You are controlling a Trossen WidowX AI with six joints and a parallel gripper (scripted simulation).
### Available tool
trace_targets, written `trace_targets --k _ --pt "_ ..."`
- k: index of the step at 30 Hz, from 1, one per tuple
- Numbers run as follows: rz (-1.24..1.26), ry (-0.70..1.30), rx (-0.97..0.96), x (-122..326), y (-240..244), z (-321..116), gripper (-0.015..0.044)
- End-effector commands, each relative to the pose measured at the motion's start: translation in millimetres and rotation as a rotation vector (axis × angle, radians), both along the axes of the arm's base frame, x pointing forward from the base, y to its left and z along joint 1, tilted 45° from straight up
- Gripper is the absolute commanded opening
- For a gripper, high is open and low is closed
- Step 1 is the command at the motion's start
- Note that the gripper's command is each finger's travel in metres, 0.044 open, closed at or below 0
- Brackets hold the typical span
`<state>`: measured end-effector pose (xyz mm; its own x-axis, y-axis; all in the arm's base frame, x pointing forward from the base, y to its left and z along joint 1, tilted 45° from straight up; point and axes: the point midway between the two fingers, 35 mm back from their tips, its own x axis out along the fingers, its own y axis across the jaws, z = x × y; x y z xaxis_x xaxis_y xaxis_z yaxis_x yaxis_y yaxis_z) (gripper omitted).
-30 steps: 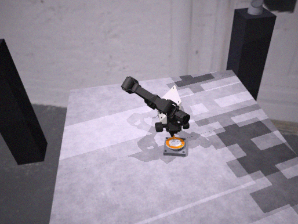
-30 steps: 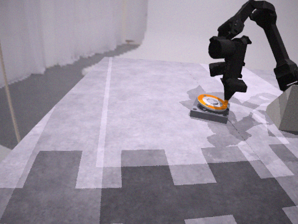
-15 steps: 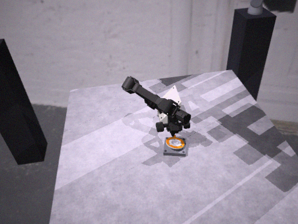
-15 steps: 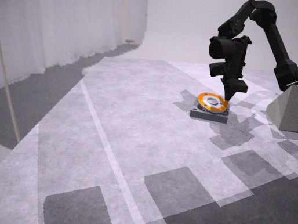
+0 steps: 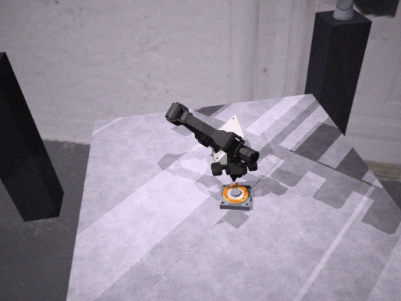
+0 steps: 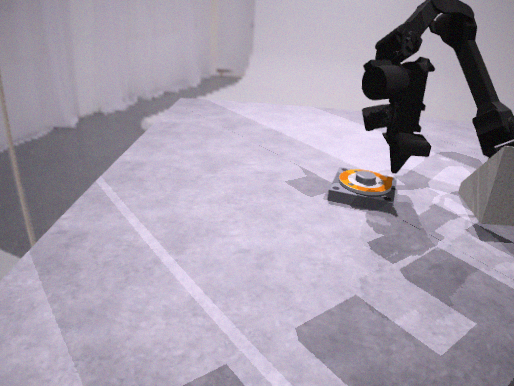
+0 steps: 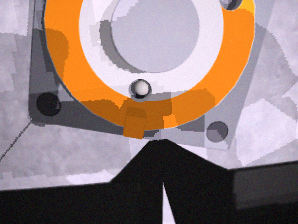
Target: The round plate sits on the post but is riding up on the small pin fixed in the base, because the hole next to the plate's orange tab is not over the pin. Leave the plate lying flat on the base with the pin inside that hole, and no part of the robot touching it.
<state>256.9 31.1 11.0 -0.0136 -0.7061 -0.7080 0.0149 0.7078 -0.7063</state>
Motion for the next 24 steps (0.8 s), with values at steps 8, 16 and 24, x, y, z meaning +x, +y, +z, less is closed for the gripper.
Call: trace_targets --k 8,16,24 --pt "0.008 -0.006 0.004 1.1 21.1 20.1 0.0000" --pt "0.008 -0.006 0.004 1.1 21.1 20.1 0.0000" --pt "0.008 -0.006 0.004 1.1 21.1 20.1 0.0000"
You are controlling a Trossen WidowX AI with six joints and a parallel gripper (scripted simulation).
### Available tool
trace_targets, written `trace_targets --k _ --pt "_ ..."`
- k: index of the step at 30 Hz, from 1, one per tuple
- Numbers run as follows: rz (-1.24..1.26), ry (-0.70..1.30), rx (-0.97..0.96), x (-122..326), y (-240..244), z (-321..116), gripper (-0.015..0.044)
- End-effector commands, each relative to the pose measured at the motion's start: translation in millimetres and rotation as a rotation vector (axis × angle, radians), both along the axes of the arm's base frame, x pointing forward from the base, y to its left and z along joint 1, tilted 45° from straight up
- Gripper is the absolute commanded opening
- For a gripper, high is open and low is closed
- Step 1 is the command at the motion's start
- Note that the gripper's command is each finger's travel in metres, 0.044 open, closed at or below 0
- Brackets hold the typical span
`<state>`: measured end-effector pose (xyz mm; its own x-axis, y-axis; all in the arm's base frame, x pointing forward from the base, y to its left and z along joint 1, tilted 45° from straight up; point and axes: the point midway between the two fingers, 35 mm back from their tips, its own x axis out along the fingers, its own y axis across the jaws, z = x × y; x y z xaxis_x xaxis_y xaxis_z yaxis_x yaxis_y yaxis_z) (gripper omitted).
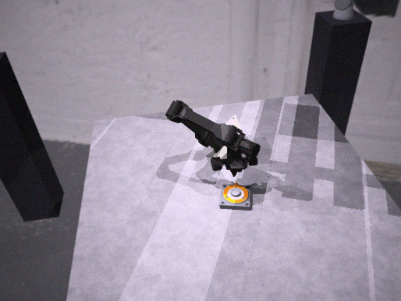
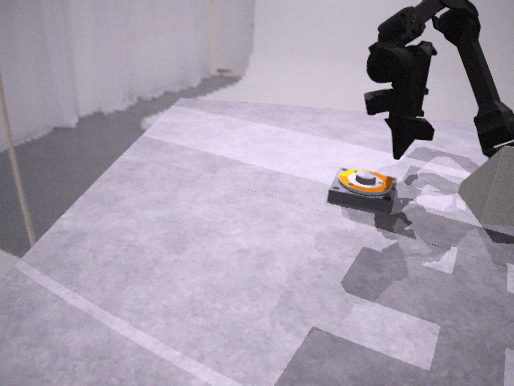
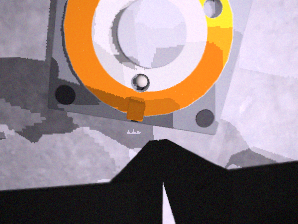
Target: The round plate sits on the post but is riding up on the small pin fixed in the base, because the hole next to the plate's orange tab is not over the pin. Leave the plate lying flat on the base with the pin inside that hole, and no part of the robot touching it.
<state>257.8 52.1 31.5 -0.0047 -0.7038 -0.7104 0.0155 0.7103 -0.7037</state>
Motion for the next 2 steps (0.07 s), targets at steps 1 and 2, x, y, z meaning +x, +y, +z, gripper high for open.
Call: trace_targets --k 1,2 --pt "0.002 0.001 0.000 0.2 0.0 -0.3 0.0000" --pt "0.002 0.001 0.000 0.2 0.0 -0.3 0.0000"
